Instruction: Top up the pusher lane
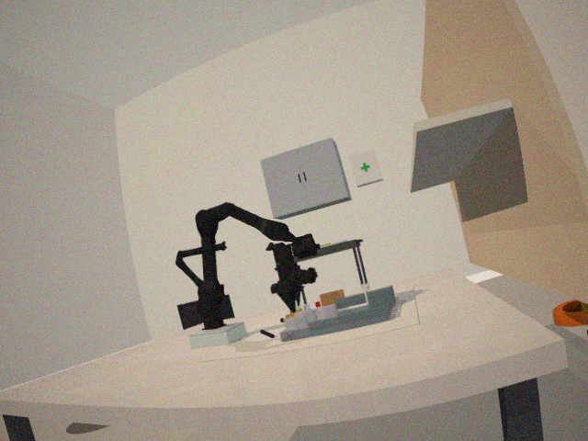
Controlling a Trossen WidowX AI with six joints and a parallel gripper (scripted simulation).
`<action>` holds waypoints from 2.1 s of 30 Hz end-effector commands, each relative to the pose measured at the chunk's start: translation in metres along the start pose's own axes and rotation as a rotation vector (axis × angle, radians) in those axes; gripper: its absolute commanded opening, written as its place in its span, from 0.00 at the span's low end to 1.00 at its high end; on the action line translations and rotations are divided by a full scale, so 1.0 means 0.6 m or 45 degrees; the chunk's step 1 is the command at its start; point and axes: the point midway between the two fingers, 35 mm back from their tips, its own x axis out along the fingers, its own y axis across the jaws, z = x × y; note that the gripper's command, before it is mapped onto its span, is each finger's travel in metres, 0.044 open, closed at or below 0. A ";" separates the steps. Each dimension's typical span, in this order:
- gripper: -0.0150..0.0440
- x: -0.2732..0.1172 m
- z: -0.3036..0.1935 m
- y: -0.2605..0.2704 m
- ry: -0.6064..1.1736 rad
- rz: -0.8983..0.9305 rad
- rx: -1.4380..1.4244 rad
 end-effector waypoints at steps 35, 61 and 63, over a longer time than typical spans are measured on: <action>0.25 -0.003 0.036 -0.001 -0.027 -0.004 0.003; 0.25 -0.005 0.054 -0.001 -0.028 -0.004 0.003; 0.25 -0.006 0.055 -0.001 -0.028 -0.004 0.003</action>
